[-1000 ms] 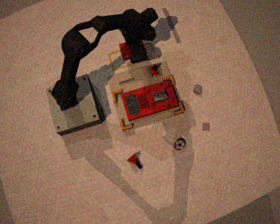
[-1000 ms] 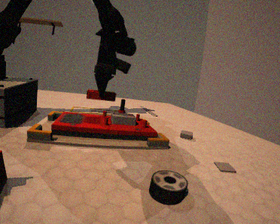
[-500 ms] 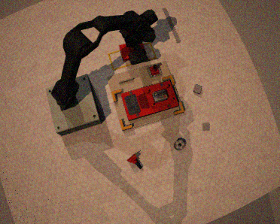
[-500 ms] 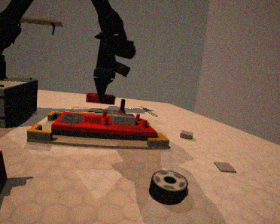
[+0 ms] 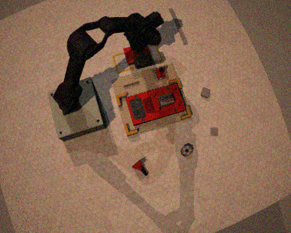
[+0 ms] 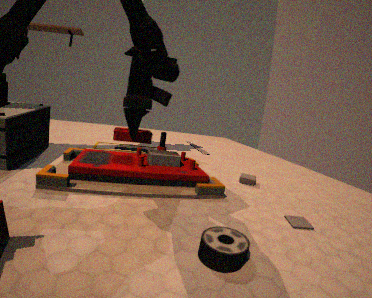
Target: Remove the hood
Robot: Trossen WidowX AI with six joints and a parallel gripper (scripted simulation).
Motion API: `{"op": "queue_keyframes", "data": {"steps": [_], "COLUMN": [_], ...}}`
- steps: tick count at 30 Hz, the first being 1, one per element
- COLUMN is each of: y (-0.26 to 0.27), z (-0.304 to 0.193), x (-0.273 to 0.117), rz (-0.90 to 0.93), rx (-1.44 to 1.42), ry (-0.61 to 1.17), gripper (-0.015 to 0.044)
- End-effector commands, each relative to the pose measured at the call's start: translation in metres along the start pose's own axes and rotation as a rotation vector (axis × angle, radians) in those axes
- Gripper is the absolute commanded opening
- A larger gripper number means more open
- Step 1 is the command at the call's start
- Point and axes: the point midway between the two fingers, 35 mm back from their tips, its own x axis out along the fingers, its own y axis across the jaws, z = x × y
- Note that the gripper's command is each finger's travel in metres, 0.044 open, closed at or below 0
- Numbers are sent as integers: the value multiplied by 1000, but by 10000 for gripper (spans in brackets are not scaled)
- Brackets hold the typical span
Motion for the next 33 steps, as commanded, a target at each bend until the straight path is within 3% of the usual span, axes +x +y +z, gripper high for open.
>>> {"op": "queue_keyframes", "data": {"steps": [1, 33], "y": [-1, -1], "z": [-1, -1], "x": [2, 17], "rz": [-4, -4], "rx": [-4, -4], "ry": [2, 2], "gripper": [0, 0]}}
